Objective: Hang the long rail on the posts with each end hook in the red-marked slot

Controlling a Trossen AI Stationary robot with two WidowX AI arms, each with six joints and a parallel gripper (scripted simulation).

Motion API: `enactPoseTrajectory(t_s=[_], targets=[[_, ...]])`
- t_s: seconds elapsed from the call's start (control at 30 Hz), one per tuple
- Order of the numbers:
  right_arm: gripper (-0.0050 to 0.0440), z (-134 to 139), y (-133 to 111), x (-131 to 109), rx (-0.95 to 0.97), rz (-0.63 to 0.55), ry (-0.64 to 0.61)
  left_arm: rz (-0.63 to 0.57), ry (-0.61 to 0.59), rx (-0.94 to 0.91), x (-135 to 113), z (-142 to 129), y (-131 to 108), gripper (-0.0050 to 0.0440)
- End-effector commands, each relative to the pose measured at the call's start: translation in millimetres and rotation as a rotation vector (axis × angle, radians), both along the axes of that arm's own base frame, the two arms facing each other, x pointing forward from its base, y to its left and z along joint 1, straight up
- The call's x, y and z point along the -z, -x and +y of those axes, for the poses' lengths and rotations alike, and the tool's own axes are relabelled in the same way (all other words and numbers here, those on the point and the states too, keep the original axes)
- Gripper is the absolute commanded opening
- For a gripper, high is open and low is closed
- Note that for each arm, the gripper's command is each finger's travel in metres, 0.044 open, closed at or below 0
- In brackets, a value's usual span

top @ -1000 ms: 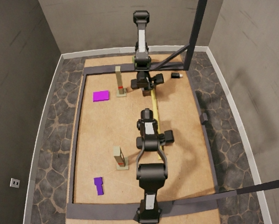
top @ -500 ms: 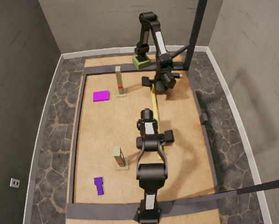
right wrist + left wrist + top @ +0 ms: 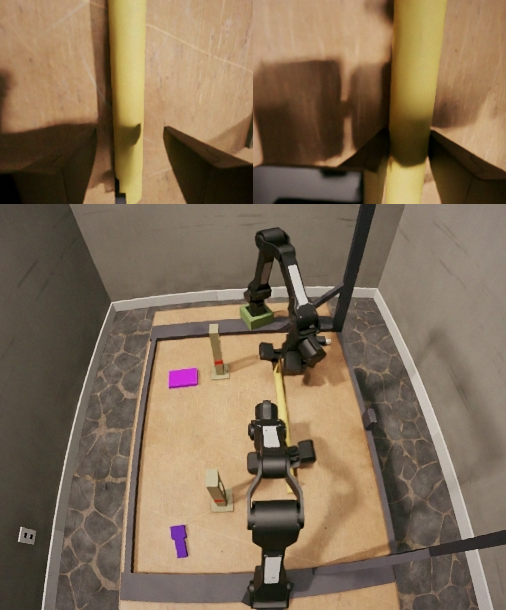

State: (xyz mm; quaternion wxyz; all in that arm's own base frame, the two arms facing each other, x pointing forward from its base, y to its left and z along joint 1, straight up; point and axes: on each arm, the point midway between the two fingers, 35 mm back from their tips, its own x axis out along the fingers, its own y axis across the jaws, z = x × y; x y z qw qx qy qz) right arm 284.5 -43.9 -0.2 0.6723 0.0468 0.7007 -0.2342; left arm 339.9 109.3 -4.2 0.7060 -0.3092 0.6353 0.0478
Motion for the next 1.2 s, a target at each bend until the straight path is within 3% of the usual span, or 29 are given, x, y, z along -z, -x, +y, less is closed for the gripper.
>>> enactPoseTrajectory(t_s=[0.0,0.63,0.7,0.8,1.17], targets=[[0.0225,-4,2,6,-0.003,0.002,0.005,-0.018,0.000,0.007,-5,0,-3,-0.0050],[0.0225,-9,5,28,-0.003,0.003,0.005,-0.018,0.000,0.007,-5,0,-3,-0.0050],[0.0190,-9,4,28,-0.004,0.001,0.005,-0.018,0.000,0.007,-5,0,-3,-0.0050],[0.0190,-9,2,26,-0.004,-0.009,0.005,-0.018,0.000,0.007,-5,0,-3,-0.0050],[0.0110,-8,-1,23,-0.001,-0.019,0.003,-0.018,0.000,0.007,-5,0,-3,-0.0050]])
